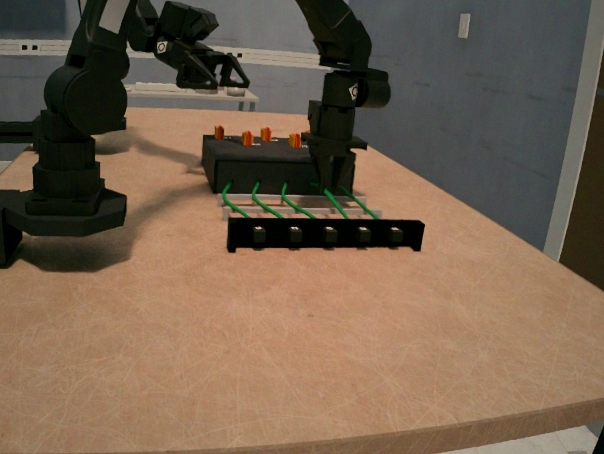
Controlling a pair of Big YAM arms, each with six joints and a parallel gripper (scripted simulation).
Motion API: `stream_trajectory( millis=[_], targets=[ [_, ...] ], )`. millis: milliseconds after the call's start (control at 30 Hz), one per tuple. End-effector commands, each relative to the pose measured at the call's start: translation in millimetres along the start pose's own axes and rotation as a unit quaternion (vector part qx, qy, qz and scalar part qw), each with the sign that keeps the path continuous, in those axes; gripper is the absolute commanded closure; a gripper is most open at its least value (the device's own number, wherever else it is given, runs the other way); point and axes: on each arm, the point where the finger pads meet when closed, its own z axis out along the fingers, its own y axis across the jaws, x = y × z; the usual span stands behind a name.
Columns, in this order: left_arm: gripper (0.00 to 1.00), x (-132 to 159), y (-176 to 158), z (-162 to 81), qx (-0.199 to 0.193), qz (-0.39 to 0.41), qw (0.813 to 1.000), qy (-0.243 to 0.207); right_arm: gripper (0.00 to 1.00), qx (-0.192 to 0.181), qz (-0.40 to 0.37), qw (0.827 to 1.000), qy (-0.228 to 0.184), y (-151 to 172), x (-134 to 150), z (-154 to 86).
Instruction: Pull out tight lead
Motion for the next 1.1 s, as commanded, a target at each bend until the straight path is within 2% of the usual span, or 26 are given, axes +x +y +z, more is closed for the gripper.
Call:
stream_trajectory(
  millis=[0,100,167,200,367,433,467,500,633,767,933,1000,1033,1067],
  targets=[
    [0.00,-11,0,2,0.000,0.001,1.000,-0.017,0.61,0.022,0.004,1.000,-0.012,-11,-9,-21],
    [0.00,-11,0,2,0.000,0.001,1.000,-0.017,0.27,0.034,0.056,0.998,-0.025,-17,-3,-26],
    [0.00,-11,0,2,0.000,0.001,1.000,-0.017,0.04,0.035,0.102,0.993,-0.038,-8,2,-28],
    [0.00,-11,0,2,0.000,0.001,1.000,-0.017,0.00,0.043,0.133,0.989,-0.053,-8,2,-34],
    [0.00,-11,0,2,0.000,0.001,1.000,-0.017,0.00,0.071,0.230,0.965,-0.106,-6,3,-58],
    [0.00,-11,0,2,0.000,0.001,1.000,-0.017,0.00,0.071,0.230,0.965,-0.106,-6,3,-58],
    [0.00,-11,0,2,0.000,0.001,1.000,-0.017,0.00,0.082,0.244,0.959,-0.121,-13,-6,-69],
    [0.00,-11,0,2,0.000,0.001,1.000,-0.017,0.00,0.079,0.265,0.953,-0.125,-4,-2,-66],
    [0.00,-11,0,2,0.000,0.001,1.000,-0.017,0.00,0.103,0.351,0.914,-0.176,-2,-2,-89],
    [0.00,-11,0,2,0.000,0.001,1.000,-0.017,0.00,0.120,0.408,0.880,-0.213,2,-6,-107],
    [0.00,-11,0,2,0.000,0.001,1.000,-0.017,0.00,0.140,0.479,0.829,-0.255,4,-5,-128],
    [0.00,-11,0,2,0.000,0.001,1.000,-0.017,0.00,0.140,0.479,0.829,-0.255,4,-5,-128],
    [0.00,-11,0,2,0.000,0.001,1.000,-0.017,0.00,0.151,0.489,0.815,-0.271,-3,-9,-142],
    [0.00,-11,0,2,0.000,0.001,1.000,-0.017,0.00,0.151,0.499,0.810,-0.269,4,-5,-136]
  ],
)
